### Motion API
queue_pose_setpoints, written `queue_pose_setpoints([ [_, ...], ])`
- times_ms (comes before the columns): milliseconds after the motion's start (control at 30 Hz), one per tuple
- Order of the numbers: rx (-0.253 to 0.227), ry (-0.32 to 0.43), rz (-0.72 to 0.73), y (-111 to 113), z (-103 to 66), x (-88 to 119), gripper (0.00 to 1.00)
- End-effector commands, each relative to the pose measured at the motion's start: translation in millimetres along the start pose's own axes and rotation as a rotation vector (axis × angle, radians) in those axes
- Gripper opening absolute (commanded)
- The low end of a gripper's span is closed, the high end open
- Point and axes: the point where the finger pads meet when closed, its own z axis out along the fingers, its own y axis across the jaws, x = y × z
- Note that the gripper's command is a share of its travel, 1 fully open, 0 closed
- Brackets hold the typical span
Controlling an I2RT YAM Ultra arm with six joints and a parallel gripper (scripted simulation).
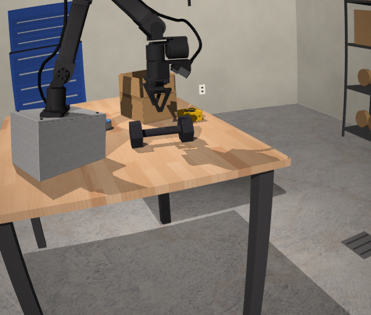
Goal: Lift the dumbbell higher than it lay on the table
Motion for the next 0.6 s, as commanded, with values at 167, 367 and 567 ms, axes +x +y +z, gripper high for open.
queue_pose_setpoints([
  [167, -0.01, -0.002, 0.001, 4.6, 14.8, -0.2, 1.0],
  [367, -0.009, -0.002, 0.001, 4.4, 29.1, -0.2, 1.0],
  [567, -0.007, -0.002, 0.001, 4.2, 40.3, -0.2, 1.0],
])
